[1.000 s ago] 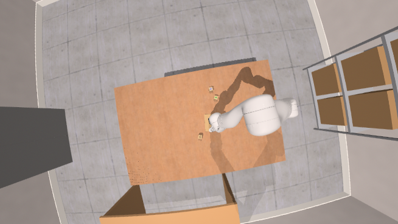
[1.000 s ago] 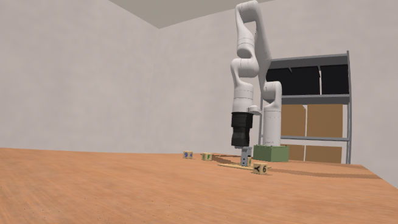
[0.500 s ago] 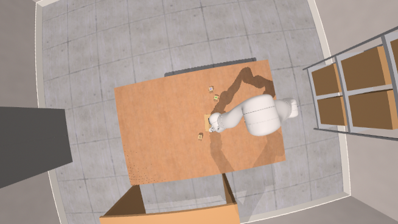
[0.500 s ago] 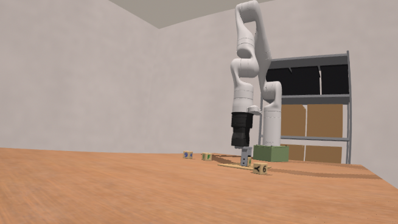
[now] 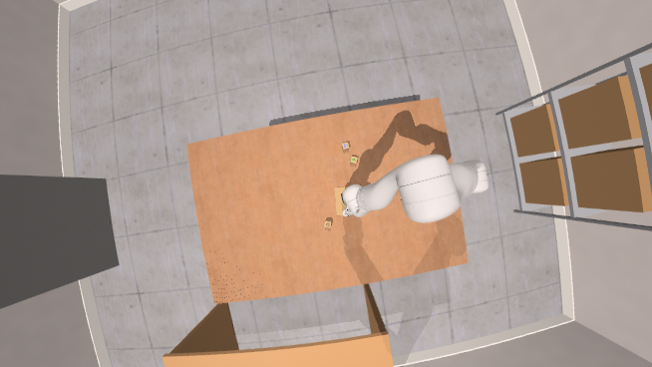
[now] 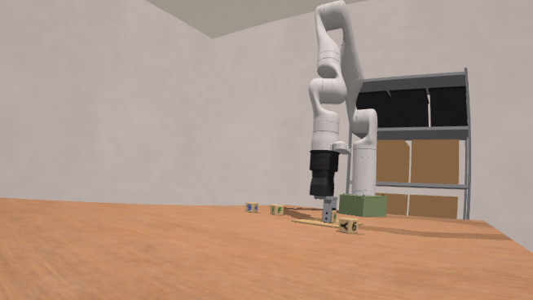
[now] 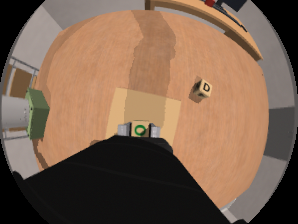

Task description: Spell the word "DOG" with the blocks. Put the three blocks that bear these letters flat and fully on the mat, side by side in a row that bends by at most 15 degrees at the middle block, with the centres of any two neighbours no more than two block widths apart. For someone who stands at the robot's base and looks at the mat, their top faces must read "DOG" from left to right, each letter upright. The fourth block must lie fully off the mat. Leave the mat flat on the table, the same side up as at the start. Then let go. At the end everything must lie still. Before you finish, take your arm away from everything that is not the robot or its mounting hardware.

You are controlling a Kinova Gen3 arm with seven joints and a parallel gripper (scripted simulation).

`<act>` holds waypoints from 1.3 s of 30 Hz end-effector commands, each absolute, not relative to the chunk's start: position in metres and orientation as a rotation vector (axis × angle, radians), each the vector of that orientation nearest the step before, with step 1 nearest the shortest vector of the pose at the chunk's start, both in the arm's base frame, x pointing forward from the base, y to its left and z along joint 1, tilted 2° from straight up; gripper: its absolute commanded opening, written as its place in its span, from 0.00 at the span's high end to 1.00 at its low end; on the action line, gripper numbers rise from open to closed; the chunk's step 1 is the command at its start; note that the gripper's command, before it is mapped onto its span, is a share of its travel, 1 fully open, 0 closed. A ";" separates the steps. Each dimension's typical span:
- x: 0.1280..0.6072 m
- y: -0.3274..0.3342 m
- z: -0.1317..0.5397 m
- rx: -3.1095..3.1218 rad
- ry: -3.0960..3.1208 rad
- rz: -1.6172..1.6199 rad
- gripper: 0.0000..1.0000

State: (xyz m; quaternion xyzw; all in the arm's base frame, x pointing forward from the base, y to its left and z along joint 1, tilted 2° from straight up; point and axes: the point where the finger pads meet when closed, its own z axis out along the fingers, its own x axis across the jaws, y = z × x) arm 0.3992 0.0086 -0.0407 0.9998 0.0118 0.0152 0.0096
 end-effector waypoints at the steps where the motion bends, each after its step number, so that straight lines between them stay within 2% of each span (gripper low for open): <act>1: 0.400 0.009 -0.040 3.122 0.037 0.050 0.43; 2: 0.400 0.009 -0.040 3.122 0.037 0.050 0.43; 3: 0.400 0.009 -0.040 3.122 0.037 0.050 0.37; 7: 0.400 0.009 -0.040 3.122 0.037 0.050 0.37; 8: 0.400 0.009 -0.040 3.122 0.037 0.050 0.31; 10: 0.400 0.009 -0.040 3.122 0.037 0.050 0.31; 11: 0.400 0.009 -0.040 3.122 0.037 0.050 0.25; 13: 0.400 0.009 -0.040 3.122 0.037 0.050 0.25; 14: 0.400 0.009 -0.040 3.122 0.037 0.050 0.19; 16: 0.400 0.009 -0.040 3.122 0.037 0.050 0.19; 17: 0.400 0.009 -0.040 3.122 0.037 0.050 0.13; 31: 0.400 0.009 -0.038 3.122 0.037 0.050 0.13; 39: 0.399 0.009 -0.010 3.122 0.037 0.050 0.13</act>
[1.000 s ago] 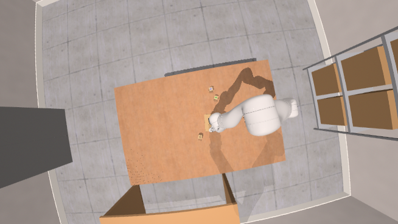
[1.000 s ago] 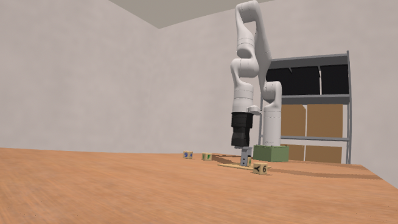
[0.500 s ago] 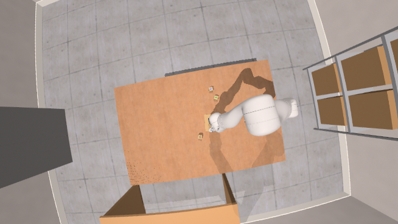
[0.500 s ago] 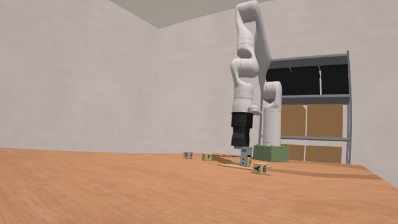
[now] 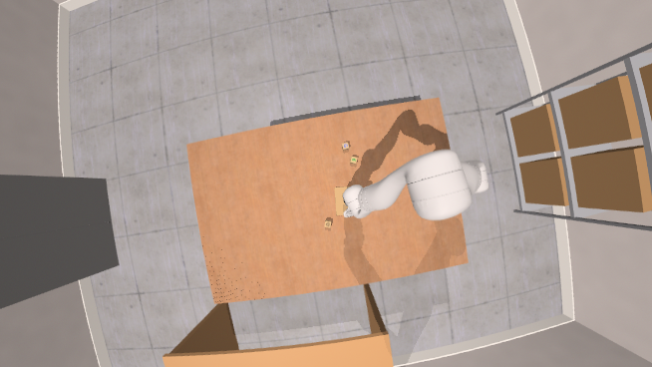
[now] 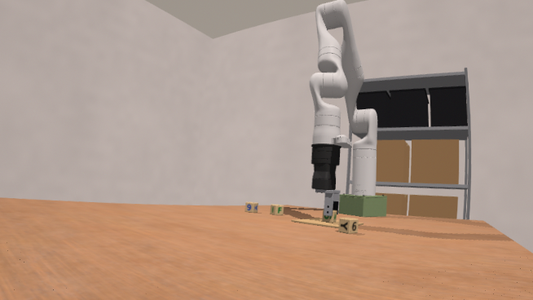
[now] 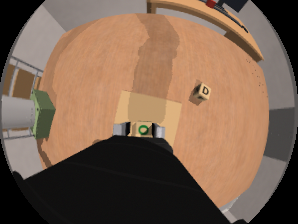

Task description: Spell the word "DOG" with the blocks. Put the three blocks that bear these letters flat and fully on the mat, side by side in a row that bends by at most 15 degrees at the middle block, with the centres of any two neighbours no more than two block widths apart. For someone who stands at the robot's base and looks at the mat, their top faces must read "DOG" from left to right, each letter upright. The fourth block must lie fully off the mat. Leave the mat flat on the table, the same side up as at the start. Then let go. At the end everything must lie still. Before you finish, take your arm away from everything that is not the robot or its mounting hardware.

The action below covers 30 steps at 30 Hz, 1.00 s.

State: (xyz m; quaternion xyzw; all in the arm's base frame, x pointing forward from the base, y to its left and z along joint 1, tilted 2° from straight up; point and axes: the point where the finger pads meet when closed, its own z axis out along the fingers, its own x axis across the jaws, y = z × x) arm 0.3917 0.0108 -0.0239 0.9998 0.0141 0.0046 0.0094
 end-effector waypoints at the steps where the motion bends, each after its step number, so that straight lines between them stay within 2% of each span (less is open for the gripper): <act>1: 0.399 0.009 -0.010 3.122 0.037 0.050 0.13; 13: 0.397 0.010 0.043 3.122 0.037 0.050 0.13; 22: 0.397 0.010 0.050 3.122 0.037 0.050 0.13; 23: 0.397 0.010 0.050 3.122 0.037 0.050 0.00; 30: 0.397 0.010 0.050 3.122 0.037 0.050 0.00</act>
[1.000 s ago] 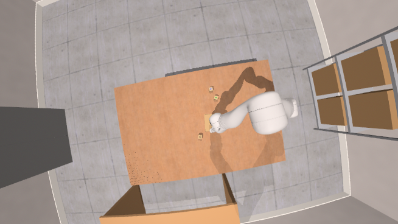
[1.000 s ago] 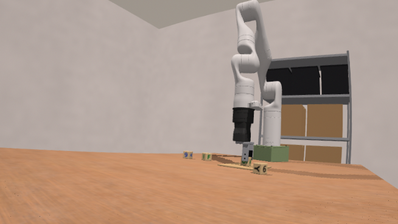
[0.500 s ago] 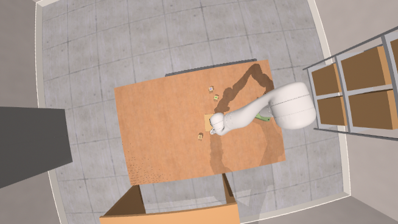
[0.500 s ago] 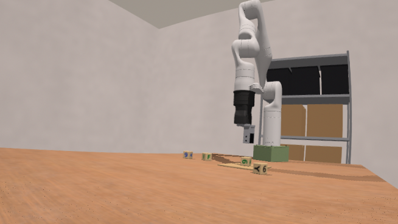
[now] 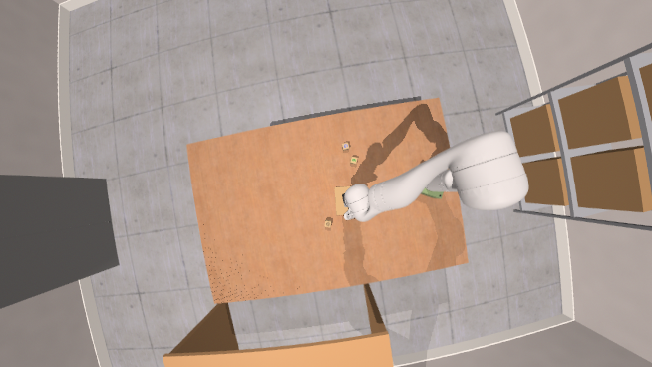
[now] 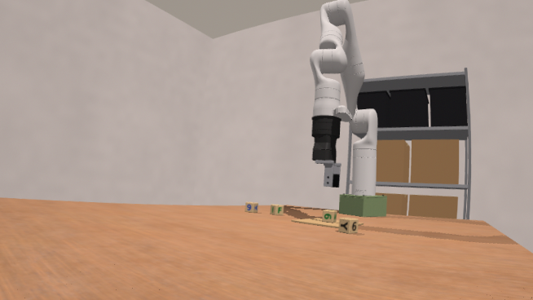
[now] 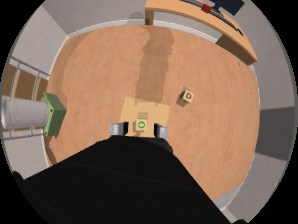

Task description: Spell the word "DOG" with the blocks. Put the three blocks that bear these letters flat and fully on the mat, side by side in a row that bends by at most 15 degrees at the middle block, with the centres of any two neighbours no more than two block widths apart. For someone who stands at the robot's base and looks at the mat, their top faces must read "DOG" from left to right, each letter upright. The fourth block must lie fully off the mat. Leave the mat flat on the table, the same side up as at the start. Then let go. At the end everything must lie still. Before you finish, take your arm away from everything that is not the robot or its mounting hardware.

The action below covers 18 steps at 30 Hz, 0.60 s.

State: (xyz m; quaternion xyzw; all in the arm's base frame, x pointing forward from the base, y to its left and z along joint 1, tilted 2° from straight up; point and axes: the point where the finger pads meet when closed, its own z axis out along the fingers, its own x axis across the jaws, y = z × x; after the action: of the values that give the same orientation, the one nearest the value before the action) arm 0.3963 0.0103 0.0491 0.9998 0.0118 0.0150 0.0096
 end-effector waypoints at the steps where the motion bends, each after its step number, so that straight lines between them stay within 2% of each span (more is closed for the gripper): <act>1: 0.397 0.010 0.050 3.122 0.037 0.050 0.00; 18: 0.401 0.013 0.050 3.120 0.093 0.048 0.00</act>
State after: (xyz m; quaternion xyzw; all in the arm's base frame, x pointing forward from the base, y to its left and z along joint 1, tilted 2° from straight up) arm 0.3976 0.0113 0.0494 0.9996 0.0237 0.0143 0.0102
